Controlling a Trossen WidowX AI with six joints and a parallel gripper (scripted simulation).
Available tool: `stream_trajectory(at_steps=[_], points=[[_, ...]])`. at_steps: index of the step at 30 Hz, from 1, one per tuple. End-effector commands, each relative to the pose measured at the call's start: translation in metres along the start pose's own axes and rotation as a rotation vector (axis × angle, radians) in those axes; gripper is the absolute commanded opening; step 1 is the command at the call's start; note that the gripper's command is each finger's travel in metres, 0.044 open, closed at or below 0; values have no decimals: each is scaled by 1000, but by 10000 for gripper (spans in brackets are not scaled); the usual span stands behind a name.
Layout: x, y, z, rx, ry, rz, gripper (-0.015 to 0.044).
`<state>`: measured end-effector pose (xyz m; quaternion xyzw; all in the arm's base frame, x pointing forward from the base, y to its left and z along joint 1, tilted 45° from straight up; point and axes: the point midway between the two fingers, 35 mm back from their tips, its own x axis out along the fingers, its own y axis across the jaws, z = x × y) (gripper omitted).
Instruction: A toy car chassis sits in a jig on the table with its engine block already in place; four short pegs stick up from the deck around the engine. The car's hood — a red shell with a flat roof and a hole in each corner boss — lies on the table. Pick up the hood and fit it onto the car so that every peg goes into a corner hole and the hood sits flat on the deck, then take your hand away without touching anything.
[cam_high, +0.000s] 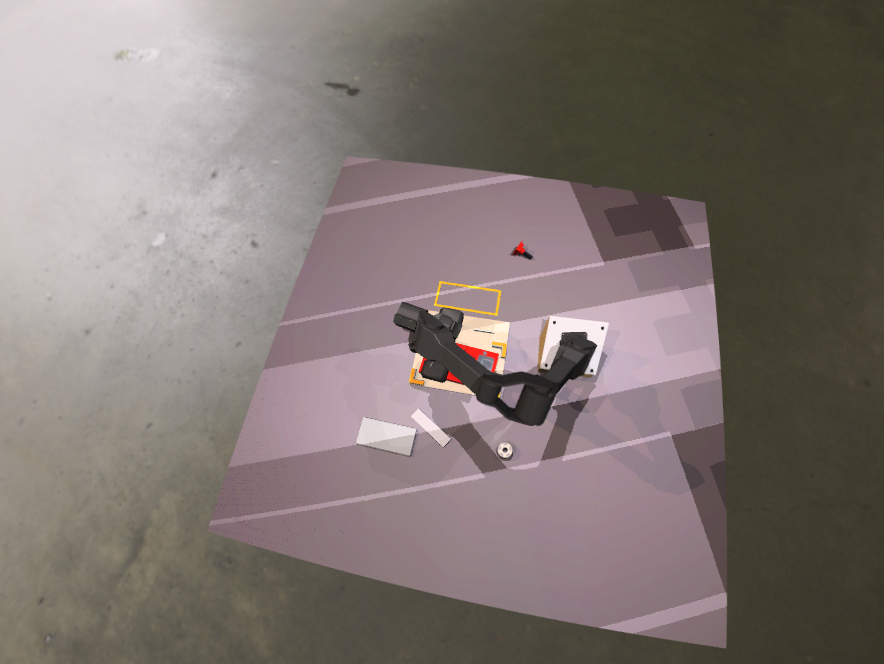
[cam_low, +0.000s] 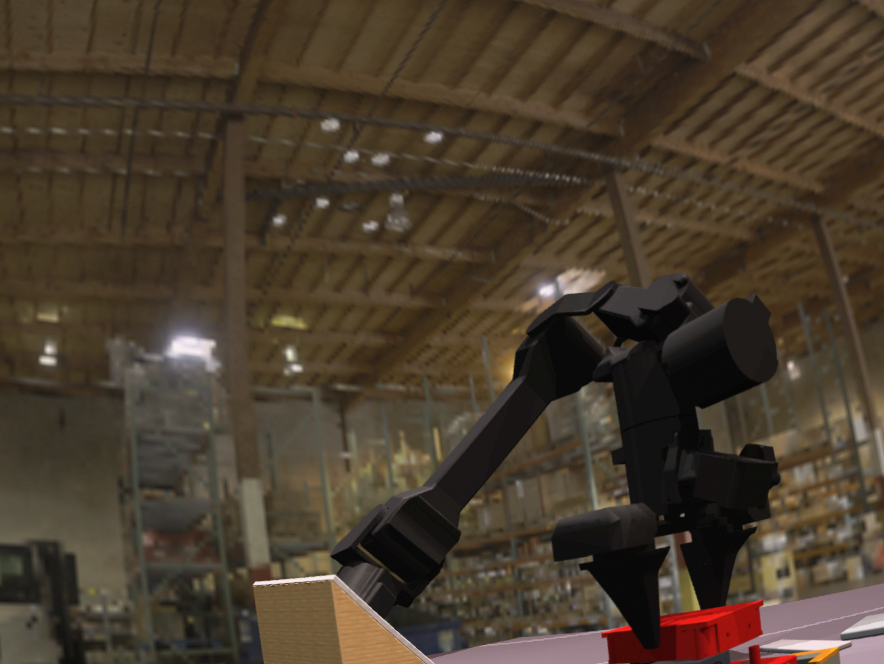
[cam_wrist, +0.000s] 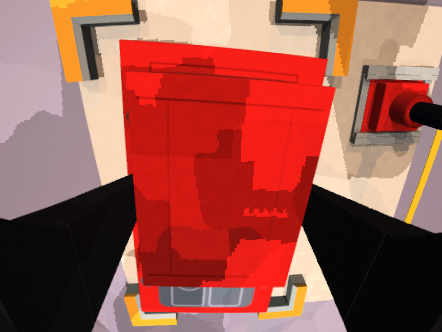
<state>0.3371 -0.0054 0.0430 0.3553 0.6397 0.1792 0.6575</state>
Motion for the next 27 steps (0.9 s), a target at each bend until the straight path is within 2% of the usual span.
stream_trajectory(at_steps=[1, 27], points=[[0, 0, 0, 5, -2, 3, 0], [10, 0, 1, 5, -2, 3, 0]])
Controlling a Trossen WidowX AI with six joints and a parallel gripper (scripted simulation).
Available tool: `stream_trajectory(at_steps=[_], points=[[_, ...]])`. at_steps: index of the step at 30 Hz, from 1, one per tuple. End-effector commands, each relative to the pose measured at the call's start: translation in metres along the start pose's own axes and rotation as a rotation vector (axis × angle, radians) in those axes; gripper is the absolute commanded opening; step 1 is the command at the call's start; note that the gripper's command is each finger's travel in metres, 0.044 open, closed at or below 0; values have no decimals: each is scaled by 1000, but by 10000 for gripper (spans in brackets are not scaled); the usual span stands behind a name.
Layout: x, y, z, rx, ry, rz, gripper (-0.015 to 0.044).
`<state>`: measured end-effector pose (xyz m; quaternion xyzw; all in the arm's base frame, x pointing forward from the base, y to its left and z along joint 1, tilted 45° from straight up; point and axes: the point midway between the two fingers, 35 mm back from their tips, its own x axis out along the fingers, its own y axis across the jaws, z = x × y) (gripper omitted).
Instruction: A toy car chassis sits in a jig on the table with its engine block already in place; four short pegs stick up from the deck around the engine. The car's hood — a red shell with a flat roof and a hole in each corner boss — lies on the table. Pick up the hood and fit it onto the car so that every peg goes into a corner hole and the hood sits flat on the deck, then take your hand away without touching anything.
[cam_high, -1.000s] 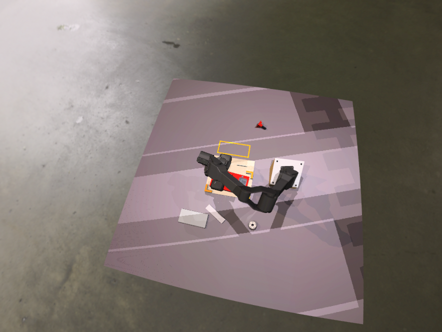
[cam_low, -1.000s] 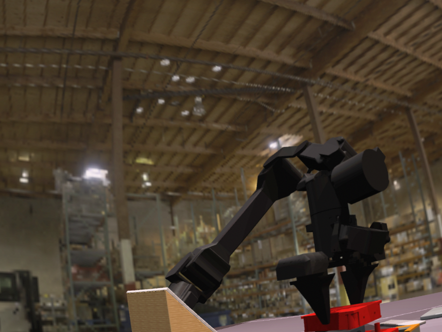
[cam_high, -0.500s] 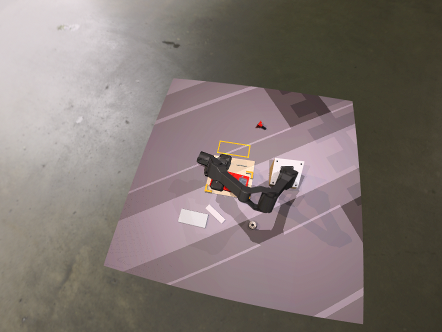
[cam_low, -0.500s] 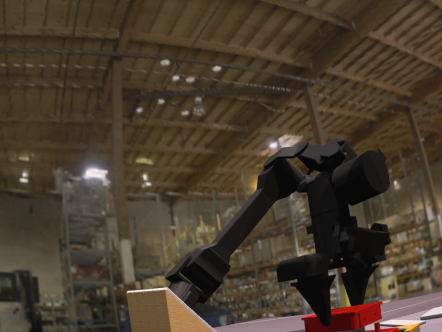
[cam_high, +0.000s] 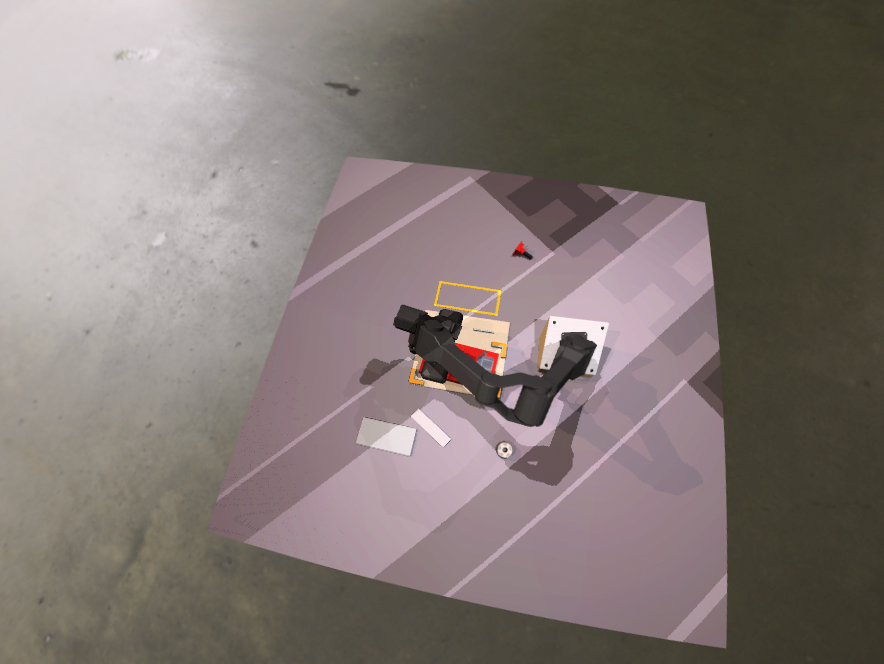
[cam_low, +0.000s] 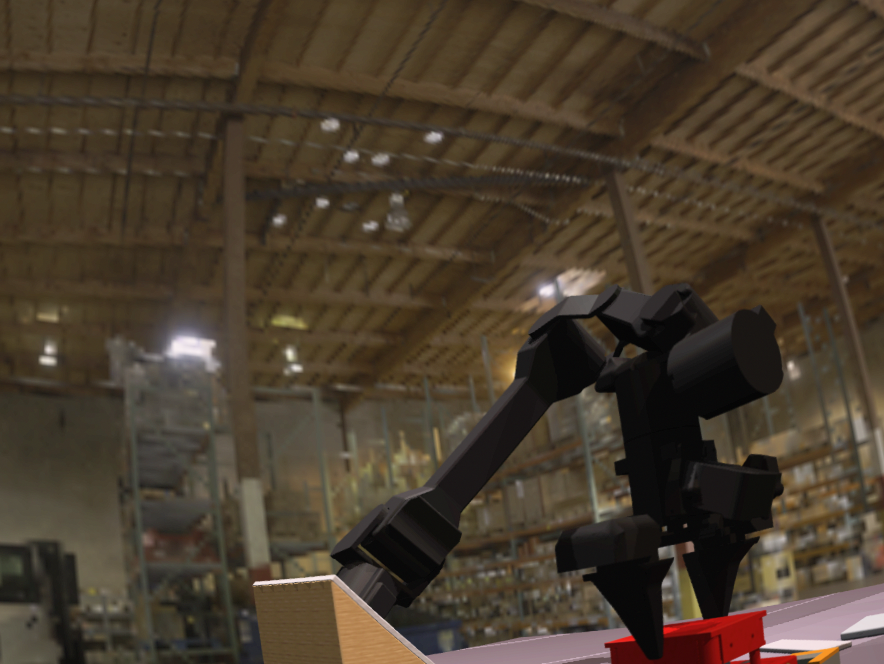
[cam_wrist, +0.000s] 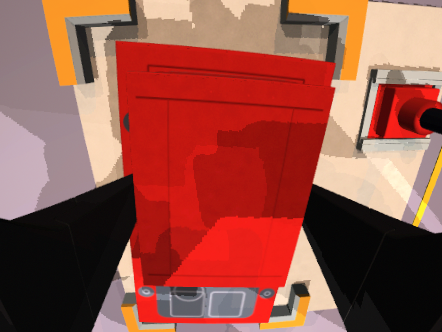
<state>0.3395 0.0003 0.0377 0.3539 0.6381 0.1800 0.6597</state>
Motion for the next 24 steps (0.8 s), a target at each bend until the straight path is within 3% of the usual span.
stream_trajectory(at_steps=[1, 24], points=[[2, 0, -1, 9, 2, 3, 0], [-2, -1, 0, 8, 1, 2, 0]])
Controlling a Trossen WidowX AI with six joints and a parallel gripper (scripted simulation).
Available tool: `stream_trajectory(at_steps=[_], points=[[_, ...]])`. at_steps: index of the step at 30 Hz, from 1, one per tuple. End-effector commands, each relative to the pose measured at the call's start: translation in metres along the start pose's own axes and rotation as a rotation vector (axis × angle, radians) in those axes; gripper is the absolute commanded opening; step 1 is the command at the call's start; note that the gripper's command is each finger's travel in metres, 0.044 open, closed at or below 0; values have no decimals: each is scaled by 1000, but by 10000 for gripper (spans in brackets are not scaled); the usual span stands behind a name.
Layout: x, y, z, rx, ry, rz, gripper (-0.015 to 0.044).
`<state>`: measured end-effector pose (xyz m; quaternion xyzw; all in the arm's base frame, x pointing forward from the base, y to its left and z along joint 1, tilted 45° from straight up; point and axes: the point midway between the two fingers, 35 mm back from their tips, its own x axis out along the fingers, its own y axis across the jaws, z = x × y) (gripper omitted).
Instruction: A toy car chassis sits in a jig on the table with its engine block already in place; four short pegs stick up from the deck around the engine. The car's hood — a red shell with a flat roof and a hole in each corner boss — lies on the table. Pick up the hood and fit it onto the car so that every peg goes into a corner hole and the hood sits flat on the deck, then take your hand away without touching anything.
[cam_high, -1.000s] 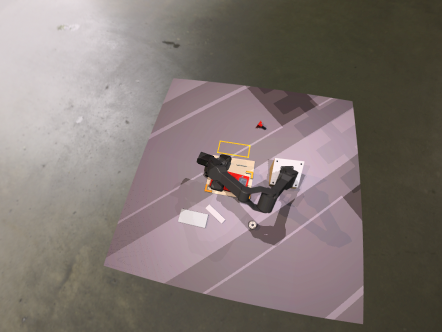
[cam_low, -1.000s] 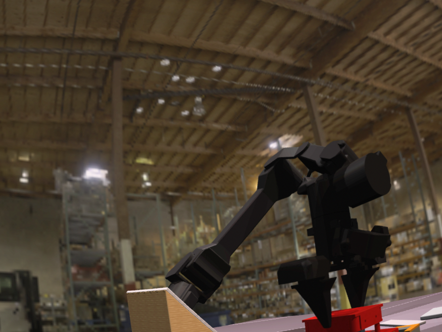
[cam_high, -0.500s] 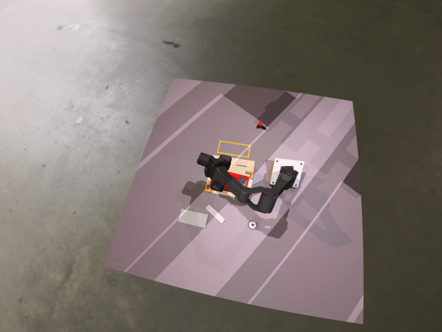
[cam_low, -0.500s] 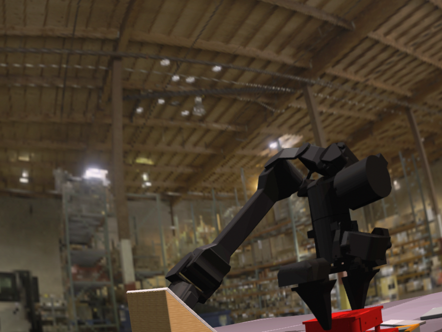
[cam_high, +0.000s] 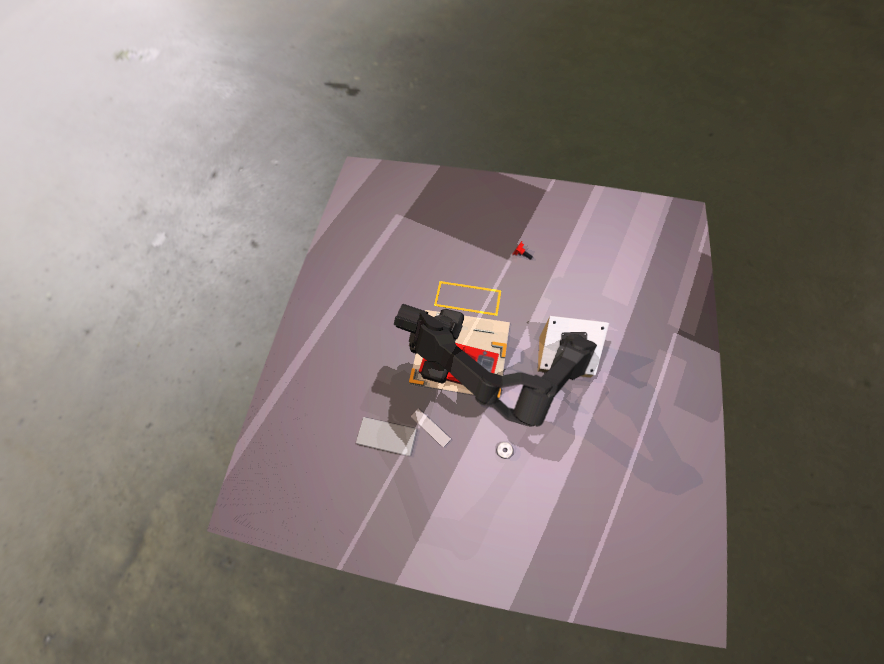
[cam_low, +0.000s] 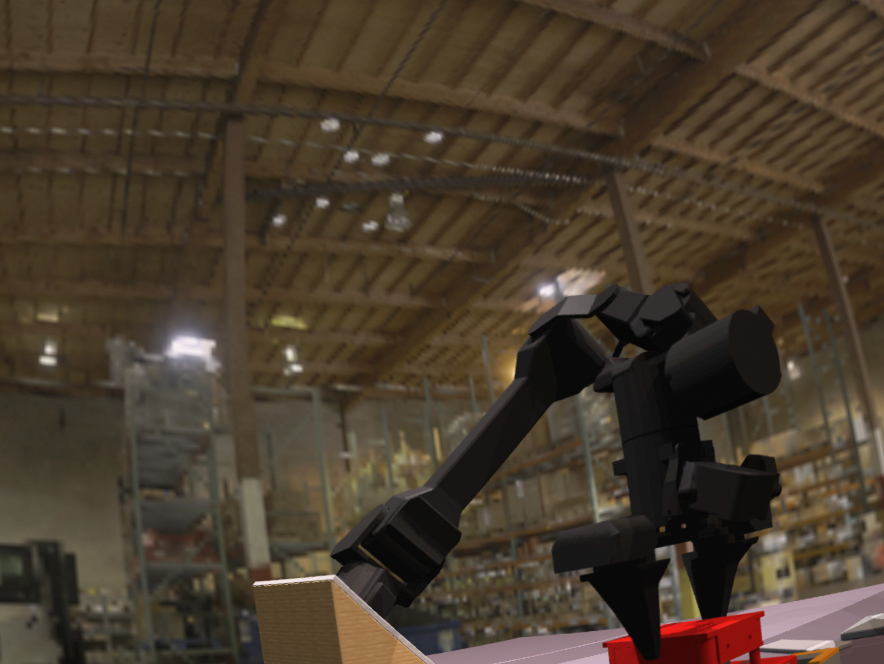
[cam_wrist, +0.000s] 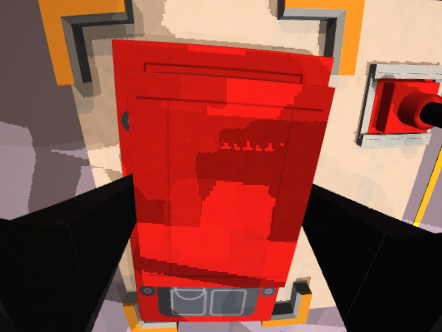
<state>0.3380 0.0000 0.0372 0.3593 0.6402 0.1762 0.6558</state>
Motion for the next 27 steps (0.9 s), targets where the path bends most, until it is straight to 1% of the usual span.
stream_trajectory(at_steps=[1, 27], points=[[-2, 0, 1, -8, -2, 0, 0], [0, 0, 1, -2, -4, 5, 0]])
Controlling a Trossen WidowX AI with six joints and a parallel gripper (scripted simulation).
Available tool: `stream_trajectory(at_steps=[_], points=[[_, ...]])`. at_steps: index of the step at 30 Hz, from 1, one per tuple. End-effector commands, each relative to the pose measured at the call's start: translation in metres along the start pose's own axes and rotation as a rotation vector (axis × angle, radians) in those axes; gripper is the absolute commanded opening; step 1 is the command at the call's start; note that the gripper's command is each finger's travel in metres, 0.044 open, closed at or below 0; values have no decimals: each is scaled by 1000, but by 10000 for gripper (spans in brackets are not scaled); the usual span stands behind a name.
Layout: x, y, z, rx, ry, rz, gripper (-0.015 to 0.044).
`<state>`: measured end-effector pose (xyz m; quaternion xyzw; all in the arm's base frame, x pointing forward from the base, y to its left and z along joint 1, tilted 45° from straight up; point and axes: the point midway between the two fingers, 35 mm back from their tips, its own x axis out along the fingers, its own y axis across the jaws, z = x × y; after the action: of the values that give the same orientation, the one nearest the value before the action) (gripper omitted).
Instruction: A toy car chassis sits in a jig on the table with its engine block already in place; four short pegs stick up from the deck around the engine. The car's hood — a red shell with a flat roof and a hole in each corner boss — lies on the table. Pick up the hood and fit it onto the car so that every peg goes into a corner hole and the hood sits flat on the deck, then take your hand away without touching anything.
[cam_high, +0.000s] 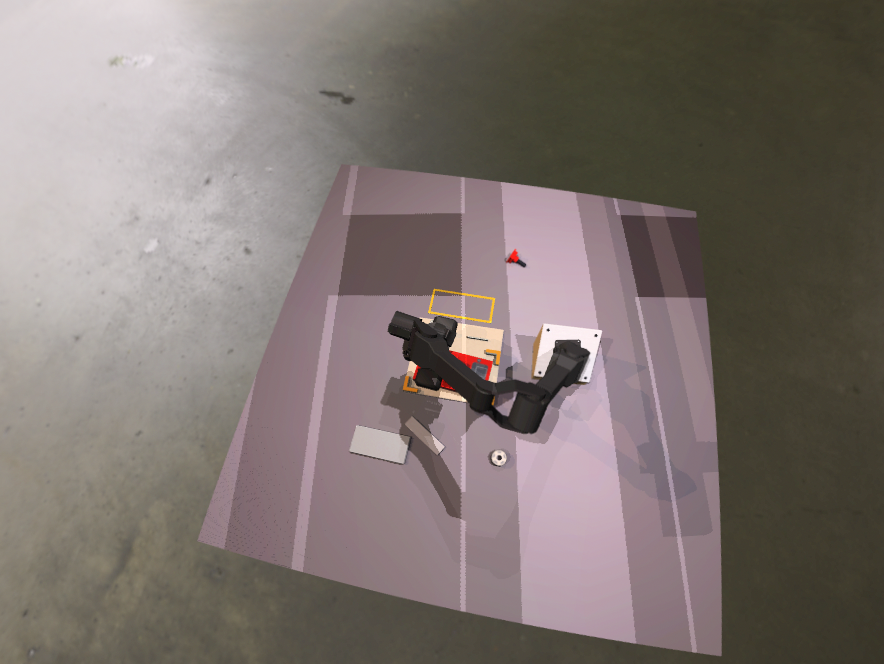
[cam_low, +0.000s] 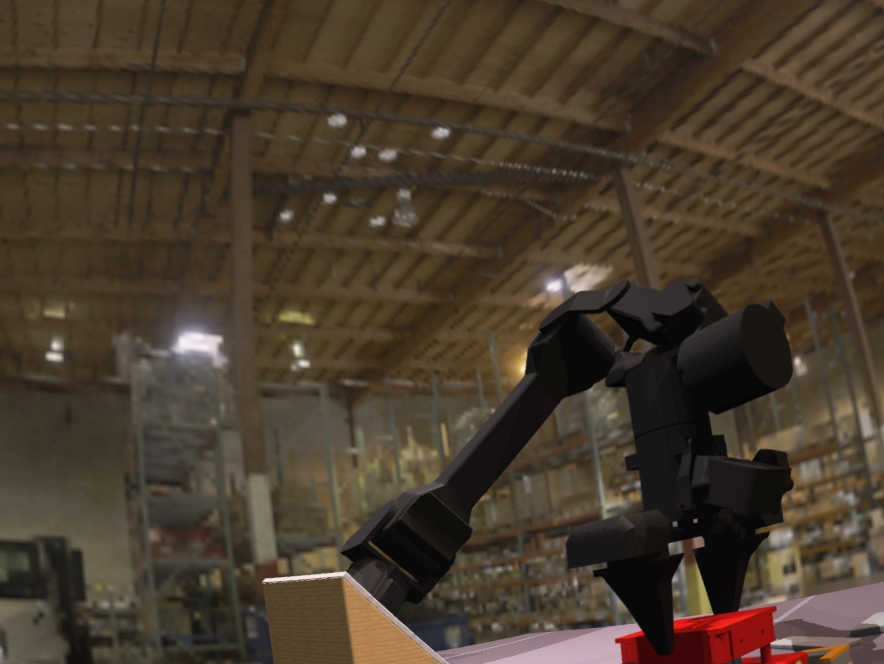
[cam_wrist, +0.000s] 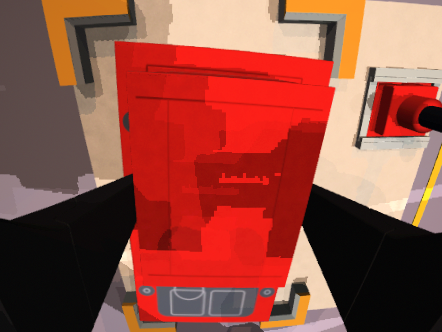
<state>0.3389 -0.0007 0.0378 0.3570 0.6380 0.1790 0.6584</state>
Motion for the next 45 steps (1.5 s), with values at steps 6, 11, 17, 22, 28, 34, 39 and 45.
stream_trajectory(at_steps=[6, 11, 17, 22, 28, 34, 39, 45], points=[[4, 0, 0, 7, -1, 3, 0], [5, 0, 0, 7, -1, 3, 0], [3, 0, 0, 7, -1, 3, 0], [1, 0, 0, 6, -1, 2, 0], [-1, 0, 0, 5, -1, 2, 0], [-4, 0, 0, 5, -1, 1, 0], [-3, 0, 0, 5, -2, 1, 0], [-2, 0, 0, 7, -3, 2, 0]])
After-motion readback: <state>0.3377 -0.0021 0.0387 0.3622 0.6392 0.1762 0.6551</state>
